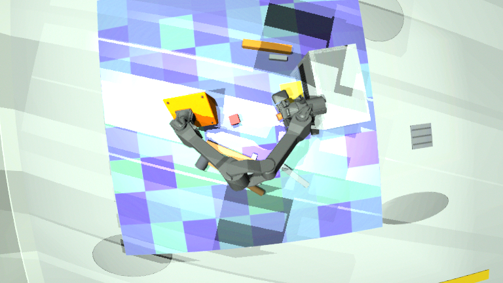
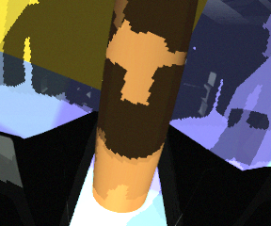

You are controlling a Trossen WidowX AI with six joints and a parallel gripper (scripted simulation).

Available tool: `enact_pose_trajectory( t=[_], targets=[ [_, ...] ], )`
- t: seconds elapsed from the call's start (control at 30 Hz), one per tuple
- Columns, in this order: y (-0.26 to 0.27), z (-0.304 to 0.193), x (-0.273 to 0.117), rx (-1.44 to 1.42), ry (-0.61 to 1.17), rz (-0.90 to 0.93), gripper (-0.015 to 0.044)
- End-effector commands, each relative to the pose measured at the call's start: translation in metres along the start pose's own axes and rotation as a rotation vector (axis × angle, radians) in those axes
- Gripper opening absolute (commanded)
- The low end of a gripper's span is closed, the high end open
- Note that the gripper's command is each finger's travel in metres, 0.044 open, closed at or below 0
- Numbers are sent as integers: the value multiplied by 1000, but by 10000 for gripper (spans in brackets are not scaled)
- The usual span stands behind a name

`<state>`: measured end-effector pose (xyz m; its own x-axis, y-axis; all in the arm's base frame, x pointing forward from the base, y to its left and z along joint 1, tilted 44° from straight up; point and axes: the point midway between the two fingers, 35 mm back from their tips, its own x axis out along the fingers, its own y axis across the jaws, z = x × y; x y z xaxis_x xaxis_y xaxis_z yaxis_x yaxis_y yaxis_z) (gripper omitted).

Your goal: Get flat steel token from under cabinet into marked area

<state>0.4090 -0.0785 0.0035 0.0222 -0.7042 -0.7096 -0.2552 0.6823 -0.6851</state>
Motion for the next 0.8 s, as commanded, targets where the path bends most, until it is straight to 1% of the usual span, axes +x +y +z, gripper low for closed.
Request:
enact_pose_trajectory(
  t=[0.0,0.77],
  targets=[
    [3,0,1,0,-2,10,0],
    [1,-21,1,0,-1,10,0]
  ],
)
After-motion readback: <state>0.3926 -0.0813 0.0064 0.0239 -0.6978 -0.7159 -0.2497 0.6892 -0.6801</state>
